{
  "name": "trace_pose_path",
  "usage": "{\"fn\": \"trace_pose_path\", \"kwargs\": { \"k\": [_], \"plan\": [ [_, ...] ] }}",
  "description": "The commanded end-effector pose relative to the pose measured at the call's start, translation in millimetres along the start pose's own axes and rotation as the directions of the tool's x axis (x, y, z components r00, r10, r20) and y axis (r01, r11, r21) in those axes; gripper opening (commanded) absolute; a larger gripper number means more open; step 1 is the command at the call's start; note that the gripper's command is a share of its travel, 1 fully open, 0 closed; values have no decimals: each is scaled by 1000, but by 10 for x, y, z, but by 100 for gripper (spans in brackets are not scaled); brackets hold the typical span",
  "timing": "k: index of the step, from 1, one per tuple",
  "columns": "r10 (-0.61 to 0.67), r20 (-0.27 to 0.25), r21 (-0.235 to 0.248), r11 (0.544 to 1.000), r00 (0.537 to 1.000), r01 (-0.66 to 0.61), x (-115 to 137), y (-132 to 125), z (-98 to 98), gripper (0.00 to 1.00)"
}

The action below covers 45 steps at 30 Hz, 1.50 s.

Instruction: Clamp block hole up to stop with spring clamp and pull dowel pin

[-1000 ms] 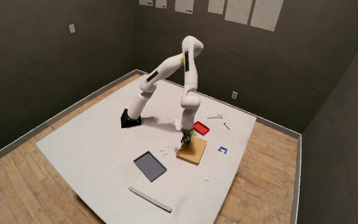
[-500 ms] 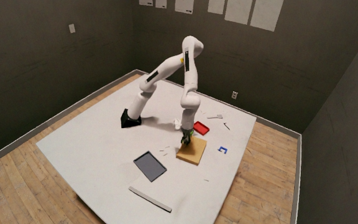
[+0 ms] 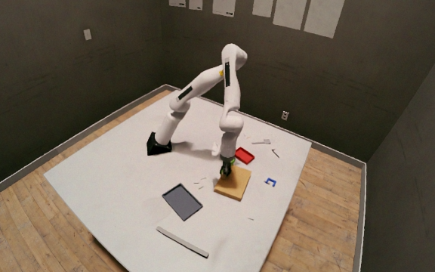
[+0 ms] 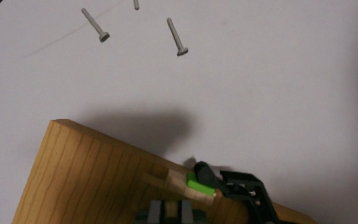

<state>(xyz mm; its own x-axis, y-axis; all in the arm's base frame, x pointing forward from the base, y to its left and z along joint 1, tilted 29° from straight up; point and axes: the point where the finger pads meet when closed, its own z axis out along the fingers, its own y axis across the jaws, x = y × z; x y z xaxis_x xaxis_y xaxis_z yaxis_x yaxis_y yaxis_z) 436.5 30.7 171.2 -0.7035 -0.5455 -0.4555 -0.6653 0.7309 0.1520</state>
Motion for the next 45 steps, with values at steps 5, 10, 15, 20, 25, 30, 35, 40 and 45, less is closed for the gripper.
{"fn": "trace_pose_path", "kwargs": {
  "k": [5,10,15,20,25,30,35,40,45],
  "plan": [
    [55,7,2,998,998,-55,-34,-6,-30,10],
    [101,8,2,995,995,-101,-34,-6,-30,10],
    [147,8,2,989,989,-147,-34,-6,-31,10],
    [175,8,1,985,985,-175,-34,-6,-31,10],
    [221,8,1,975,975,-221,-34,-6,-31,10],
    [266,8,1,964,964,-266,-33,-5,-32,10],
    [293,8,0,956,956,-293,-33,-5,-32,10],
    [338,8,0,941,941,-338,-33,-5,-32,10],
    [382,8,0,924,924,-382,-33,-5,-33,10]
  ]
}}
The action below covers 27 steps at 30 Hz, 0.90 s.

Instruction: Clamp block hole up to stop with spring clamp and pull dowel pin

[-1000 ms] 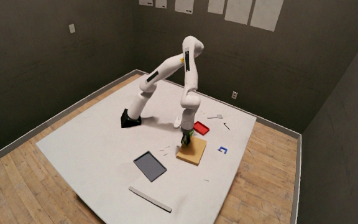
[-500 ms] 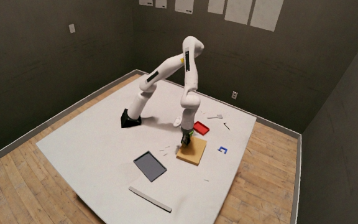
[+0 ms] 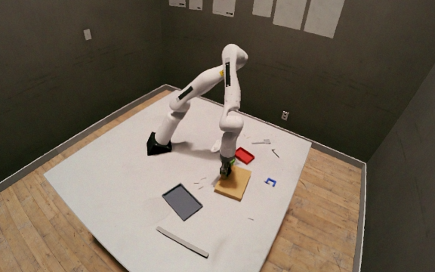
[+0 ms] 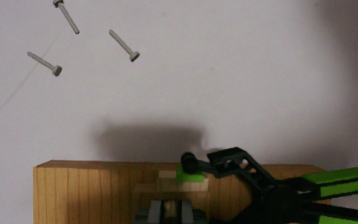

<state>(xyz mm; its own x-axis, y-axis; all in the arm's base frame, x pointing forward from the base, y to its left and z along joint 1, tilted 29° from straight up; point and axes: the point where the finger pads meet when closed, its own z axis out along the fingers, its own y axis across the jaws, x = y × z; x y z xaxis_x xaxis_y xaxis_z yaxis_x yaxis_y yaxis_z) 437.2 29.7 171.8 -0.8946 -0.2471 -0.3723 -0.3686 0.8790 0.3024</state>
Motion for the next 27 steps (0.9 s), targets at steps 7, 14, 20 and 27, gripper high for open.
{"fn": "trace_pose_path", "kwargs": {
  "k": [7,14,20,27],
  "plan": [
    [73,6,-4,997,997,-73,-27,16,-26,10],
    [139,5,-4,990,990,-139,-27,16,-26,10],
    [195,5,-4,981,981,-195,-26,16,-27,10],
    [242,5,-5,970,970,-242,-26,16,-27,10]
  ]
}}
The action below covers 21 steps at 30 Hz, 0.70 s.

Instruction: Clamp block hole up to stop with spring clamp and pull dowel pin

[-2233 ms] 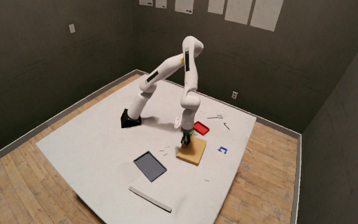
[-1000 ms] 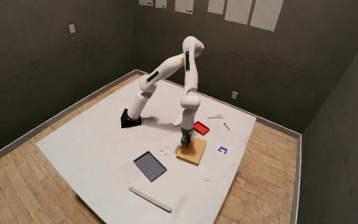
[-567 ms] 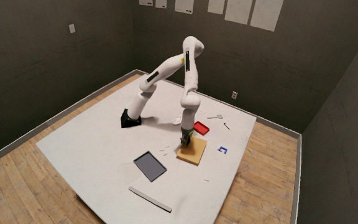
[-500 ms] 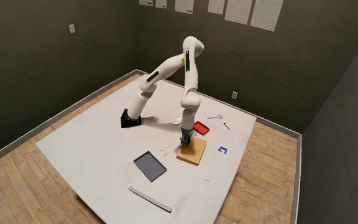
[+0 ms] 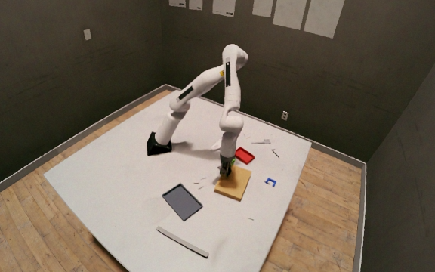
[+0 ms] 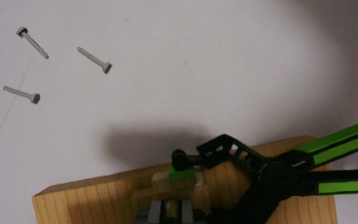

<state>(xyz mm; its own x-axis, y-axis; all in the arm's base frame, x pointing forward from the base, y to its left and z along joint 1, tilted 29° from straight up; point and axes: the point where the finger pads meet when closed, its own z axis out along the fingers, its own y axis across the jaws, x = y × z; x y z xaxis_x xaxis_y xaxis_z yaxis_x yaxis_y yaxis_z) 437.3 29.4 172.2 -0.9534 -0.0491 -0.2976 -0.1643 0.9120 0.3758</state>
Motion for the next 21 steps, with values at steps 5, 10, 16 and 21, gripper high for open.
{"fn": "trace_pose_path", "kwargs": {
  "k": [5,10,16,21],
  "plan": [
    [72,4,-5,997,997,-72,-21,23,-23,10],
    [119,4,-6,993,993,-119,-20,23,-23,10],
    [157,3,-6,988,988,-157,-19,24,-24,10],
    [204,3,-6,979,979,-204,-17,24,-24,10]
  ]
}}
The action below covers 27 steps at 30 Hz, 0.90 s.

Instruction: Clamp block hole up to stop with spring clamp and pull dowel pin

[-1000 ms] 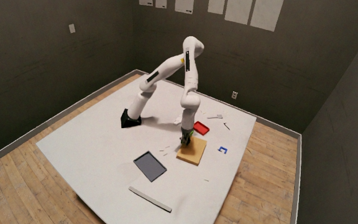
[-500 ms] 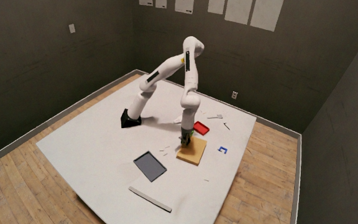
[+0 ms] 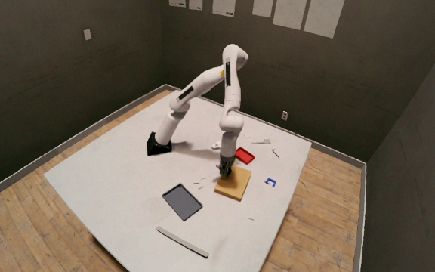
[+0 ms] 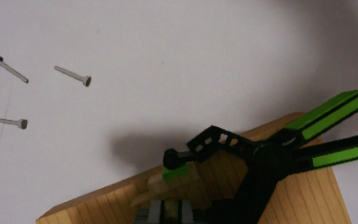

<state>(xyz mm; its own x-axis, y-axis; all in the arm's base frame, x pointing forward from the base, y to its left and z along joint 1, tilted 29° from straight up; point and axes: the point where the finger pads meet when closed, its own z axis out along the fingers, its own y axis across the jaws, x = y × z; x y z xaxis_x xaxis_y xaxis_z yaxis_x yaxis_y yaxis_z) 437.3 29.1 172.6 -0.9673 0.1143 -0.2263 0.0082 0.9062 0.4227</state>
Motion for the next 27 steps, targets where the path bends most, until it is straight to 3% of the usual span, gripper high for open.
{"fn": "trace_pose_path", "kwargs": {
  "k": [1,27],
  "plan": [
    [36,2,-6,999,999,-36,-11,27,-19,10],
    [246,0,-6,969,969,-246,-4,27,-21,10]
  ]
}}
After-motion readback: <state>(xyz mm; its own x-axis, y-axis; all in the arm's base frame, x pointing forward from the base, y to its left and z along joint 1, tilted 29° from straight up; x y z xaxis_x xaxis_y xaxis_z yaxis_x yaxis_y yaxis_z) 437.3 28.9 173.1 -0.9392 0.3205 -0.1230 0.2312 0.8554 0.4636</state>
